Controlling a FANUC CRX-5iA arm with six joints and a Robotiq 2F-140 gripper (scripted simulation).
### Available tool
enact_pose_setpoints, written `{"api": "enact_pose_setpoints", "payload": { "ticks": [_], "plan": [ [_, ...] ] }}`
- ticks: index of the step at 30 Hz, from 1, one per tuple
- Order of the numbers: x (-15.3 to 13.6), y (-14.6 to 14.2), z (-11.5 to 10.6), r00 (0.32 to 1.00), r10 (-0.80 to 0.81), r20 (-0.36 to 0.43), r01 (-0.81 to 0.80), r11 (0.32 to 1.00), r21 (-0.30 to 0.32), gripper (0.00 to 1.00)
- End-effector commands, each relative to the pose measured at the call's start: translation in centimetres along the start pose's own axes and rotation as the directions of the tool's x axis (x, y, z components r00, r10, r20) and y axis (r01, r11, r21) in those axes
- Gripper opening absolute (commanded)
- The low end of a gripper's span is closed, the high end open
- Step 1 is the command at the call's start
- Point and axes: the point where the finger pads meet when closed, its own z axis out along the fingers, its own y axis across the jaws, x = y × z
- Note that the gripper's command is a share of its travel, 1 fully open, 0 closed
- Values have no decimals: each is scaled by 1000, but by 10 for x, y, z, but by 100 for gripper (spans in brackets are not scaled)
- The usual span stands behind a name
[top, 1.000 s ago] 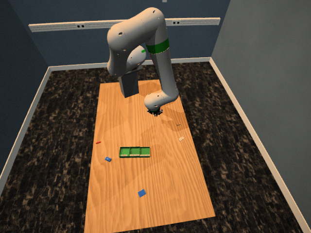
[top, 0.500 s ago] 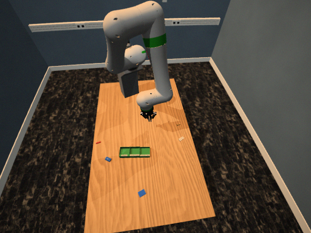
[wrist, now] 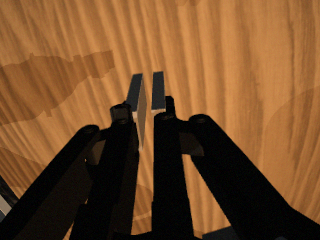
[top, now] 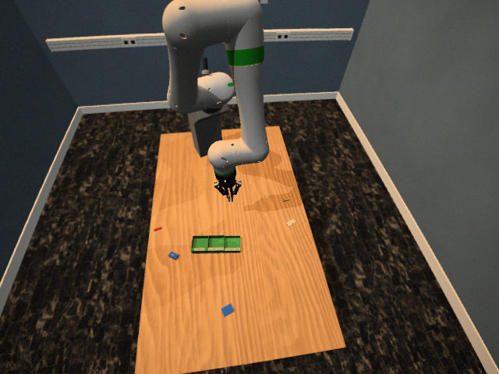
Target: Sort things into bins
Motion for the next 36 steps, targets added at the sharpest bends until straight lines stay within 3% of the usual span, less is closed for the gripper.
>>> {"api": "enact_pose_setpoints", "payload": {
  "ticks": [1, 5, 7, 12, 22, 36],
  "plan": [
    [15, 22, -13, 997, -41, -58, 40, 999, -22, 15],
    [20, 29, -17, 997, -41, -58, 40, 999, -22, 15],
    [27, 42, -26, 989, -88, -116, 81, 995, -60, 15],
    [36, 56, -35, 989, -88, -116, 81, 995, -60, 15],
    [36, 56, -35, 989, -88, -116, 81, 995, -60, 15],
    [110, 105, 11, 989, -90, -116, 84, 995, -61, 15]
  ]
}}
